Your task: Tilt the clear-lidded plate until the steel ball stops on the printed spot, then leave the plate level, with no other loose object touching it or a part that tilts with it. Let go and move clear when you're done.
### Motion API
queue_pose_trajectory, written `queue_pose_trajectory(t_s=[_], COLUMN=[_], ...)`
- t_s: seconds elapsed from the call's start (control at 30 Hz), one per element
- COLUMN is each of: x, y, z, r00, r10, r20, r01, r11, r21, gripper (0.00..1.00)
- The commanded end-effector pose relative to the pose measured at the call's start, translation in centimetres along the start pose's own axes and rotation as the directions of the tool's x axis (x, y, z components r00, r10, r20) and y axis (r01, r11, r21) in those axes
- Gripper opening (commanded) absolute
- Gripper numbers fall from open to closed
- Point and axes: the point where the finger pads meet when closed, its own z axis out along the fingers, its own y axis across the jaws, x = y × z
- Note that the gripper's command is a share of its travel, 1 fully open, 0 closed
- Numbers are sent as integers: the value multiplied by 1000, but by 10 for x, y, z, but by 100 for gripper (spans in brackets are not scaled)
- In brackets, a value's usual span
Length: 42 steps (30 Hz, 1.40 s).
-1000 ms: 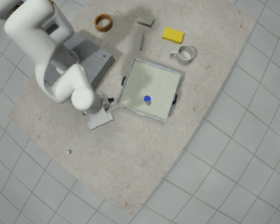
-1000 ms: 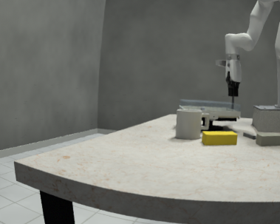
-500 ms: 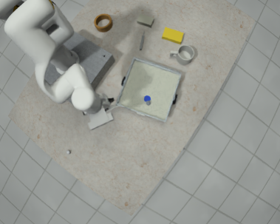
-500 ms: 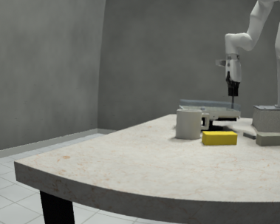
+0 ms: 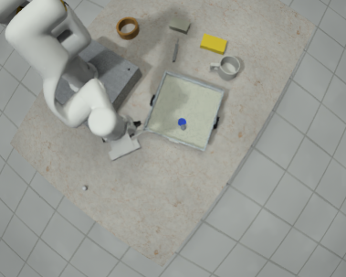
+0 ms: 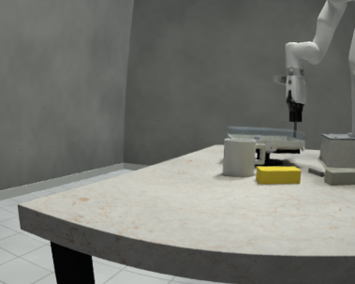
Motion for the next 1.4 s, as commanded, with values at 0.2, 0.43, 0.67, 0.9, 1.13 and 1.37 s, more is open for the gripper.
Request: queue_pose_trajectory(t_s=[0.2, 0.43, 0.67, 0.9, 1.13, 1.37], x=[0, -1, -1, 1, 2, 3], y=[-1, 0, 0, 0, 0, 0], z=[-1, 0, 0, 0, 0, 0], r00=[1000, 1000, 1000, 1000, 1000, 1000], r10=[-1, -1, 0, 2, 3, 2], r20=[-2, -2, -2, -2, -2, -2], r01=[1, 1, 0, -2, -3, -2], r11=[1000, 1000, 1000, 1000, 1000, 1000], r21=[1, 1, 1, 1, 1, 1], gripper=[0, 0, 0, 0, 0, 0])
